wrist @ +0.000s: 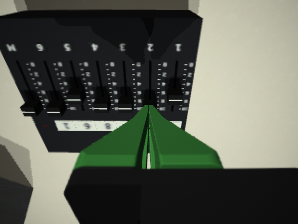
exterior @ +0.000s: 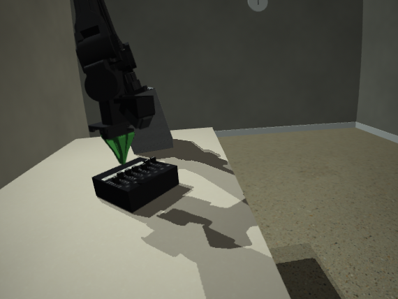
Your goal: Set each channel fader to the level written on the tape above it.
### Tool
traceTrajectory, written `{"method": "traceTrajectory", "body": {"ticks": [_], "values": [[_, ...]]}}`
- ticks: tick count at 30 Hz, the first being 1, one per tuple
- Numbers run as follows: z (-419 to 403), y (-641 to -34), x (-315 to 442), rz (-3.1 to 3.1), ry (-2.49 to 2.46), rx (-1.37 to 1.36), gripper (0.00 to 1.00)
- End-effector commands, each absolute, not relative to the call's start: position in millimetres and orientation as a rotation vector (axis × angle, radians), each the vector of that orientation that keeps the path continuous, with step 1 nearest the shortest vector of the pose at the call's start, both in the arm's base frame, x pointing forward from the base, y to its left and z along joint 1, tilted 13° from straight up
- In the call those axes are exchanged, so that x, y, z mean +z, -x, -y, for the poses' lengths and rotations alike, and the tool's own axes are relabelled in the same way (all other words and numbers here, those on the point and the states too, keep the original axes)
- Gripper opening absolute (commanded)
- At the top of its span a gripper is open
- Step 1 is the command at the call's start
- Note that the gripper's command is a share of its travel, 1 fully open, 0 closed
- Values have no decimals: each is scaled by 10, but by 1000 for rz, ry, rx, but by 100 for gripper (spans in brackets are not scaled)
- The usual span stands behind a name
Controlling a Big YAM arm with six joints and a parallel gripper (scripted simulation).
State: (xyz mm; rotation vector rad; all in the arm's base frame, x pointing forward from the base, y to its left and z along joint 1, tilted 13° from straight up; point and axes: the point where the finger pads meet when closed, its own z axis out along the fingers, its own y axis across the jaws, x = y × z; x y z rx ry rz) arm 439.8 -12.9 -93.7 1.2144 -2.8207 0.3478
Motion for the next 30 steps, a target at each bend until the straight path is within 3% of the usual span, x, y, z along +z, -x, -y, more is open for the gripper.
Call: {"method": "traceTrajectory", "body": {"ticks": [1, 17, 23, 30], "values": [[17, -4683, -619, 2882, -1230, 391, 0], [68, -4647, -691, 2870, -1216, 381, 0], [383, -4265, -710, 2864, -1216, 381, 0], [285, -4280, -698, 2854, -1257, 385, 0]]}}
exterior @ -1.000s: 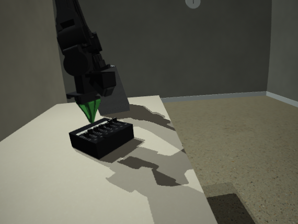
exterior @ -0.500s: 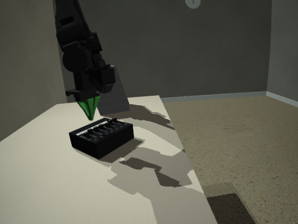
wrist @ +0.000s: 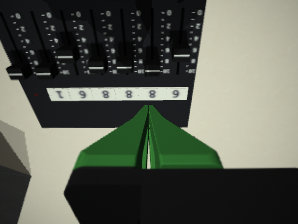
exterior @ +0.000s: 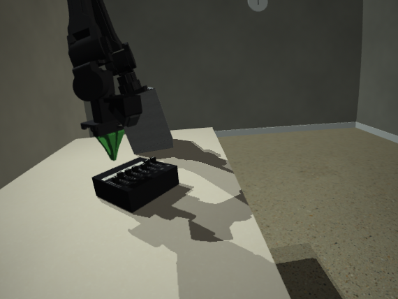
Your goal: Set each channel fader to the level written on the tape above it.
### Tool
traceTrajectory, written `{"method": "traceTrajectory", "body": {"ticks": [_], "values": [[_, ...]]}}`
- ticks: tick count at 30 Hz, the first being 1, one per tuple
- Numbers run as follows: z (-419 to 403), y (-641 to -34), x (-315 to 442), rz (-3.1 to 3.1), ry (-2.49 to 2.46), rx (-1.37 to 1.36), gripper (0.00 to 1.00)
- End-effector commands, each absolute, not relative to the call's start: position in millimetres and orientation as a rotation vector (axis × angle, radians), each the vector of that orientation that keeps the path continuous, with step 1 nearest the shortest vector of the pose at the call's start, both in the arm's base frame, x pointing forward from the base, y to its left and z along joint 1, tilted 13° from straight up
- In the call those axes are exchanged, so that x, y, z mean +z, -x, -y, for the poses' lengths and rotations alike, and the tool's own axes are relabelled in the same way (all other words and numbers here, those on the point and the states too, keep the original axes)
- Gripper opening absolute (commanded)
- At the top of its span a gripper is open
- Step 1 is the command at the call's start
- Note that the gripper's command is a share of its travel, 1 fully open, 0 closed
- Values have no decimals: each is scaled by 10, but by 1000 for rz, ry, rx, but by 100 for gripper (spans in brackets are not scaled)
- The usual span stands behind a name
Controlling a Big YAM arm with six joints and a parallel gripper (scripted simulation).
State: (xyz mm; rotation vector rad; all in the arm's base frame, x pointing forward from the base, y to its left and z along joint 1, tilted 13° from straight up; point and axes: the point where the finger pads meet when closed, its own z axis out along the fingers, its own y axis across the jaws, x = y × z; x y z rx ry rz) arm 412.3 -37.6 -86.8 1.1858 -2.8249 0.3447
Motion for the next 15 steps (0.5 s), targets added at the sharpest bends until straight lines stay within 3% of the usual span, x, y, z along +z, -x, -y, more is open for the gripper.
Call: {"method": "traceTrajectory", "body": {"ticks": [1, 15], "values": [[285, -4281, -698, 2854, -1257, 385, 0], [342, -4272, -698, 2860, -1235, 383, 0]]}}
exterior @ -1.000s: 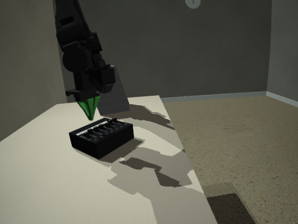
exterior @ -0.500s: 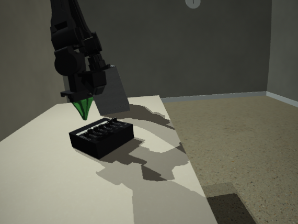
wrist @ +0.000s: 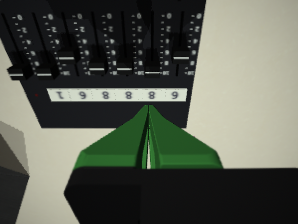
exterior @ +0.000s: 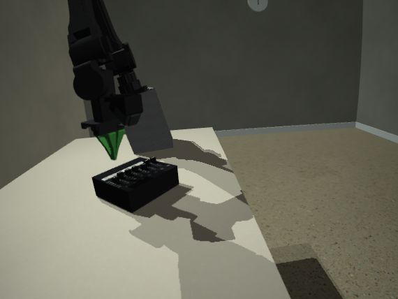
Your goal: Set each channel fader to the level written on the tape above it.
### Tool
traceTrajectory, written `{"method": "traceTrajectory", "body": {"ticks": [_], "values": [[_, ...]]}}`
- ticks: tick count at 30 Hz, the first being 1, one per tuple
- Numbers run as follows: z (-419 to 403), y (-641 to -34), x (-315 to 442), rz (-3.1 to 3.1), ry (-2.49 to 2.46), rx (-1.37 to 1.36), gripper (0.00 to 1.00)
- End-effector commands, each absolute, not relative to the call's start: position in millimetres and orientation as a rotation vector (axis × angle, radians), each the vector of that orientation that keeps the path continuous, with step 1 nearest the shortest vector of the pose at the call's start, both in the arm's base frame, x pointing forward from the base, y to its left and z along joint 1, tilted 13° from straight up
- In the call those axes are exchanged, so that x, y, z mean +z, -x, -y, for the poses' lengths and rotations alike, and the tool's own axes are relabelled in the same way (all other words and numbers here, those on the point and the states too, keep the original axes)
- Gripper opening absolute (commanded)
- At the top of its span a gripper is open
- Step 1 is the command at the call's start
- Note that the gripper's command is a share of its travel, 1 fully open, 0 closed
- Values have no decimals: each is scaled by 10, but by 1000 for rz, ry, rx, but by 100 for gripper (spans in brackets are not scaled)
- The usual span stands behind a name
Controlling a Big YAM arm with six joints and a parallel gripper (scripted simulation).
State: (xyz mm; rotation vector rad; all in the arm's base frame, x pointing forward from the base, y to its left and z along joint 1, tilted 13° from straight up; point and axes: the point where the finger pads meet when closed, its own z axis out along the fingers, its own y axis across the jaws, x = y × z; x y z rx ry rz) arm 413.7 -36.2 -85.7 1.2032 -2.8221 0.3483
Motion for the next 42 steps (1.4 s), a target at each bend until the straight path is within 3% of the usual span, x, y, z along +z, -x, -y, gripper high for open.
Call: {"method": "traceTrajectory", "body": {"ticks": [1, 42], "values": [[342, -4272, -698, 2860, -1235, 383, 0], [420, -4183, -906, 2838, -1213, 358, 0]]}}
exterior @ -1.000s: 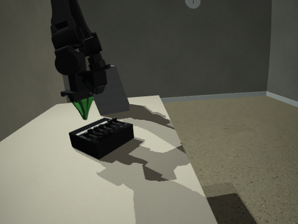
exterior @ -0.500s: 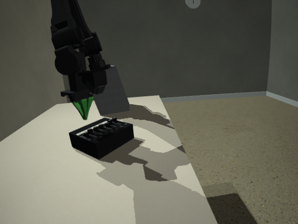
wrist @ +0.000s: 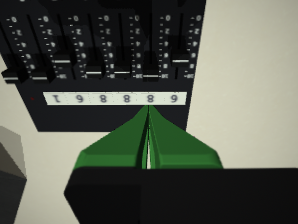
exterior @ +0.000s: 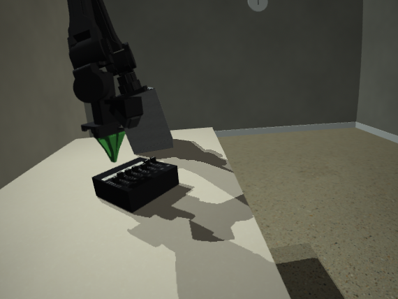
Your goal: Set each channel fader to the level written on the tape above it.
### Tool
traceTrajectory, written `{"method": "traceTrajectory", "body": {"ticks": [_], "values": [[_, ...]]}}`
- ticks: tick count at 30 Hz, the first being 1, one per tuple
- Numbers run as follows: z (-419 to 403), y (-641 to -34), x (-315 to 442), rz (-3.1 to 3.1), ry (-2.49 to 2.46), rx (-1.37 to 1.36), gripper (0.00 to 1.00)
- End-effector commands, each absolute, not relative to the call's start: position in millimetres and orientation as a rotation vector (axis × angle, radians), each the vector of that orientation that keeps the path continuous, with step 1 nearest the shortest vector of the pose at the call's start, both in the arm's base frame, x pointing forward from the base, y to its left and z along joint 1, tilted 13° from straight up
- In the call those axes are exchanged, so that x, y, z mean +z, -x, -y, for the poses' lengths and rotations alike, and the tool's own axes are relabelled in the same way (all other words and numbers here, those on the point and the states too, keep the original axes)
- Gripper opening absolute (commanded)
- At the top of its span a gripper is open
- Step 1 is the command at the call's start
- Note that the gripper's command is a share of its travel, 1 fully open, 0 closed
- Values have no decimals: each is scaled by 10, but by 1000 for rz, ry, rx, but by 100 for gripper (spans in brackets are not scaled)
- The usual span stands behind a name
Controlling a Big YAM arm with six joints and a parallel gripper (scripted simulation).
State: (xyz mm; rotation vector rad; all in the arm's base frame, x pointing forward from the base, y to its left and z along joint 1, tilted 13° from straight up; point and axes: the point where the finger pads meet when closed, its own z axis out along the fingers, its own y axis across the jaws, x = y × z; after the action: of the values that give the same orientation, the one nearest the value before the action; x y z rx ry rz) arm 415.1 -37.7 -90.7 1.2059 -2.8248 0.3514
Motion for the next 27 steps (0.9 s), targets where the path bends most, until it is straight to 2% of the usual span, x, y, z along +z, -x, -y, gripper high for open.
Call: {"method": "traceTrajectory", "body": {"ticks": [1, 27], "values": [[427, -4186, -906, 2841, -1212, 359, 0], [452, -4187, -1056, 2835, -1218, 356, 0]]}}
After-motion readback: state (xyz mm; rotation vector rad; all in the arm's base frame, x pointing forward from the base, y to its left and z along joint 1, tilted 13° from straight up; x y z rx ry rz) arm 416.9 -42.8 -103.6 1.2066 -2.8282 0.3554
